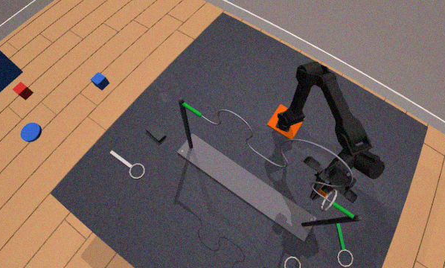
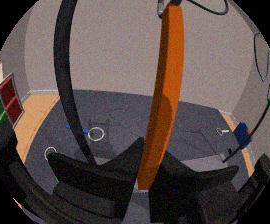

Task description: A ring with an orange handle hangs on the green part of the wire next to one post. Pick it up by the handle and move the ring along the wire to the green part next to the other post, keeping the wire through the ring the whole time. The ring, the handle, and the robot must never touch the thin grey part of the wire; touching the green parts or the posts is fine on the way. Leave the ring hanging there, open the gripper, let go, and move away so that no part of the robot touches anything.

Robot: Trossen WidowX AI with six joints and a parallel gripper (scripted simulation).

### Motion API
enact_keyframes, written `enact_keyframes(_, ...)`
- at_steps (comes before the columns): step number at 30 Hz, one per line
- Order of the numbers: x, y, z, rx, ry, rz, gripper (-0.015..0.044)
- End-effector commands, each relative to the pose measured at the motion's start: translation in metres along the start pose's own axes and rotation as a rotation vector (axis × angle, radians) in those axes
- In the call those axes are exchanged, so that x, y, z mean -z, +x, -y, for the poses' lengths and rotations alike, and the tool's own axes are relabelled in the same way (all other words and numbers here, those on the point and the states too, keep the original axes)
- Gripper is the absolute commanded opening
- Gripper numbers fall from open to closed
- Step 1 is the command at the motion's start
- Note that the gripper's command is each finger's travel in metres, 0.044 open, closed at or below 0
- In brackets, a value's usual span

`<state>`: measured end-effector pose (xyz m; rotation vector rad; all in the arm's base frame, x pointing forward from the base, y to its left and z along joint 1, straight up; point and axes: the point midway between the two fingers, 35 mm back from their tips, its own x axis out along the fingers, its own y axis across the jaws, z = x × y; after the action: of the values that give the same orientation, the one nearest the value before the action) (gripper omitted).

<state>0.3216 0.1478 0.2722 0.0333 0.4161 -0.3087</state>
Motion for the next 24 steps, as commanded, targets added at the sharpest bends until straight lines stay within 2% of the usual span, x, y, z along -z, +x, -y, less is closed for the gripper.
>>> enact_keyframes(1,0.0,0.0,-0.005,0.003,0.003,0.0,-0.015)
enact_keyframes(24,0.001,-0.003,-0.027,0.002,0.005,0.002,-0.015)
